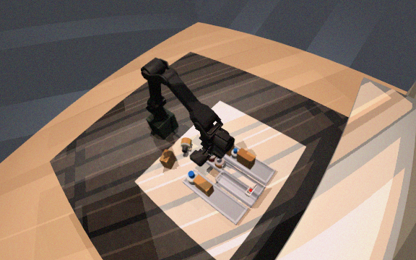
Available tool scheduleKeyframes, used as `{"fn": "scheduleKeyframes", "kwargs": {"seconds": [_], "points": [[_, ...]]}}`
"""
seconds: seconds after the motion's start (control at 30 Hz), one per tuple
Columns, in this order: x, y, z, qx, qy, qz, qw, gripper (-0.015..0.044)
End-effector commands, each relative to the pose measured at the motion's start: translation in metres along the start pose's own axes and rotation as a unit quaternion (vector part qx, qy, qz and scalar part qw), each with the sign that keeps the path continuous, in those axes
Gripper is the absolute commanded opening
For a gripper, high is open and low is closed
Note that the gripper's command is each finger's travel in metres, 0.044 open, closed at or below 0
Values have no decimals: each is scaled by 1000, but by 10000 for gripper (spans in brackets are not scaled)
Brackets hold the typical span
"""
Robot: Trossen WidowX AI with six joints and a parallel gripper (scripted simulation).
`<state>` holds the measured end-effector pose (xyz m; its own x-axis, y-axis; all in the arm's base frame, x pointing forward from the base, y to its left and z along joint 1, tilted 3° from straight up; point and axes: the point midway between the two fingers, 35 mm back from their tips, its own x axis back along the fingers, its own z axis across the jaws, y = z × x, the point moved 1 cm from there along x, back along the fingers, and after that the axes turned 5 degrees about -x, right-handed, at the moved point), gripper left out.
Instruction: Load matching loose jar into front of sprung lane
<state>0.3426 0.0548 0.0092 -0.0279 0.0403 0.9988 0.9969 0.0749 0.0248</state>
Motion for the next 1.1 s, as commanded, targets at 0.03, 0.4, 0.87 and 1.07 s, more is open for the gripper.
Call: {"fn": "scheduleKeyframes", "kwargs": {"seconds": [0.03, 0.4, 0.87, 1.07], "points": [[1, 6, 1, 2, 2, -12, 1000, 0], [-3, 5, 1, 2, 2, -12, 1000, 0], [-8, 4, 0, 2, 2, -12, 1000, 0], [-10, 4, 0, 2, 2, -12, 1000, 0]]}}
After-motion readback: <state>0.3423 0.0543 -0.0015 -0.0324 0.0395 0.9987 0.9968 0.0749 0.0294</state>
